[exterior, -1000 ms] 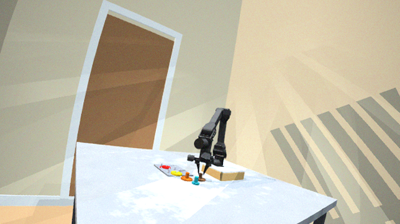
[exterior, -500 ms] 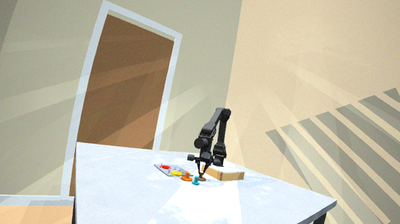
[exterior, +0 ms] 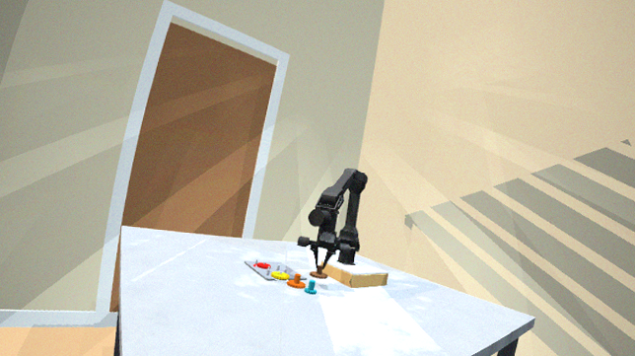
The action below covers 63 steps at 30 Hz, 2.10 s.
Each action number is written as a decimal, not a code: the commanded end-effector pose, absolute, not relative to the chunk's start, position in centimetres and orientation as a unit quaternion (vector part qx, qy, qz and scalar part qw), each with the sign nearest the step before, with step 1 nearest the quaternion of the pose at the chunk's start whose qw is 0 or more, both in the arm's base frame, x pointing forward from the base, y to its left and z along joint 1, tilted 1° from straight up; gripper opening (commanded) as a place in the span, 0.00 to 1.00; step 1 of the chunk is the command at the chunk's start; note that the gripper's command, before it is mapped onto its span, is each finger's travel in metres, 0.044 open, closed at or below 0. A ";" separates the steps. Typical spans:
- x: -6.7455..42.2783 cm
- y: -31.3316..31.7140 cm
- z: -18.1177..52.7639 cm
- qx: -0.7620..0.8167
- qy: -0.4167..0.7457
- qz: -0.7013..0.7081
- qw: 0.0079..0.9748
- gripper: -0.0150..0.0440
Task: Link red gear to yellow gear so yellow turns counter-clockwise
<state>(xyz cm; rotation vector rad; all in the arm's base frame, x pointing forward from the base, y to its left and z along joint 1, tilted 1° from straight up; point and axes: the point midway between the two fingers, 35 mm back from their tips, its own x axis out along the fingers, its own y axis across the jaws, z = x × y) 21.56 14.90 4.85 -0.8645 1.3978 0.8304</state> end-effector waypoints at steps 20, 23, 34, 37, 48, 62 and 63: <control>21.5 14.7 11.2 -0.375 0.598 0.360 0.610 0.25; 21.4 14.6 12.0 -0.375 0.598 0.360 0.610 0.25; 20.8 14.2 14.9 -0.375 0.598 0.360 0.609 0.25; 20.6 14.1 15.5 -0.375 0.598 0.360 0.609 0.25; 21.9 13.2 14.8 -0.376 0.598 0.360 0.610 0.25; 24.2 11.4 13.6 -0.376 0.598 0.359 0.610 0.25; 24.4 11.2 13.5 -0.376 0.598 0.359 0.610 0.25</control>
